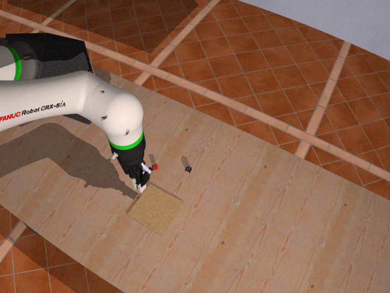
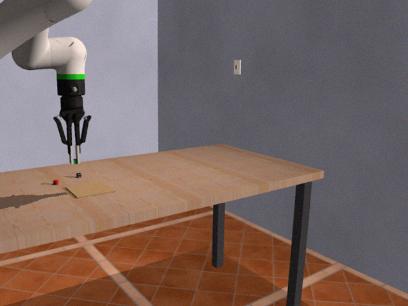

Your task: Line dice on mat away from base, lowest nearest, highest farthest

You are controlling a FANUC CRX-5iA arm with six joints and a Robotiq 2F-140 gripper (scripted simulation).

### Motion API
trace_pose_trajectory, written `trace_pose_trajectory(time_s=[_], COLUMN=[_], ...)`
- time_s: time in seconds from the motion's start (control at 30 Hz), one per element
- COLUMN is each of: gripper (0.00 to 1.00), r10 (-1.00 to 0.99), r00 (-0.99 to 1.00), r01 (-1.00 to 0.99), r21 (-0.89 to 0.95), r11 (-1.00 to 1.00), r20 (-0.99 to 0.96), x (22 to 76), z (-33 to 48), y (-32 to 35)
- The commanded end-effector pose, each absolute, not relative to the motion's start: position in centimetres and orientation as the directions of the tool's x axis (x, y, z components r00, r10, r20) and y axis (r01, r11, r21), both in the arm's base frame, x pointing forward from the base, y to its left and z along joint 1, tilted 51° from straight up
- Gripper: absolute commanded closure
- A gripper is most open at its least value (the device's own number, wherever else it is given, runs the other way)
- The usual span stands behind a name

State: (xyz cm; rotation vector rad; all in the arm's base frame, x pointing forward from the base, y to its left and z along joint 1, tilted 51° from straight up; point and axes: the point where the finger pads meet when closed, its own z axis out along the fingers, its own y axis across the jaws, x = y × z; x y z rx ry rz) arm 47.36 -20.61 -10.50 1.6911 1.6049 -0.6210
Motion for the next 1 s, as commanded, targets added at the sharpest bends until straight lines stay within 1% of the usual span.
trace_pose_trajectory(time_s=[0.0,0.33,0.97], gripper=[0.93,0.93,0.93], r10=[0.643,0.642,0.642], r00=[0.112,0.112,0.112], r01=[0.985,0.986,0.986], r21=[0.168,0.167,0.167], r11=[0.027,0.026,0.026], r20=[-0.758,-0.758,-0.758], x=[47.4,47.5,48.6], z=[-10.5,-11.3,-15.8], y=[-20.6,-21.5,-27.1])
